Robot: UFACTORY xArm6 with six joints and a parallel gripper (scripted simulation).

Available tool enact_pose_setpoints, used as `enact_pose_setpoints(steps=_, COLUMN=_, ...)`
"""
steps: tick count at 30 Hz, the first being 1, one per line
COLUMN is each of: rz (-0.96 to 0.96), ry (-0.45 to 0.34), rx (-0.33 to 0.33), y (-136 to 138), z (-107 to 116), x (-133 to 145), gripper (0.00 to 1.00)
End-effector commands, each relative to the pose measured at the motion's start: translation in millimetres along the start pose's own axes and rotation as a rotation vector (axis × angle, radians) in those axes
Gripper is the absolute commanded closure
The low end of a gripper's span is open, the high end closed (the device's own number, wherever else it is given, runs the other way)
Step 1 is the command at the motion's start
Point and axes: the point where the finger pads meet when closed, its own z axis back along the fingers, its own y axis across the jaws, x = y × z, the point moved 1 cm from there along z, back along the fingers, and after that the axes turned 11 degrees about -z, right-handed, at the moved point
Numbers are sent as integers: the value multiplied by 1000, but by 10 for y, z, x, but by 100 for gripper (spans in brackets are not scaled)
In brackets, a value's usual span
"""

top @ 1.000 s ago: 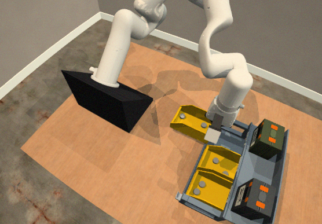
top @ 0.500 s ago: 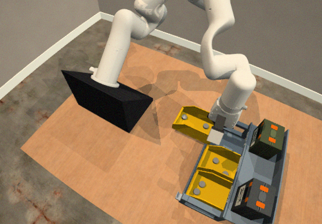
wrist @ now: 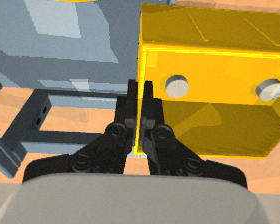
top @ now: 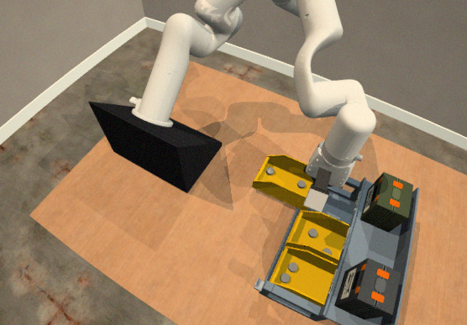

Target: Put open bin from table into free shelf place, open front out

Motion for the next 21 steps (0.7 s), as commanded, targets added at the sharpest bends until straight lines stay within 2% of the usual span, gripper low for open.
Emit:
enact_pose_setpoints(steps=1, rz=1, ry=0, rx=-3, y=-25, z=15, x=4, gripper=100)
enact_pose_setpoints(steps=21, rz=1, ry=0, rx=-3, y=-24, z=-1, x=4, gripper=100)
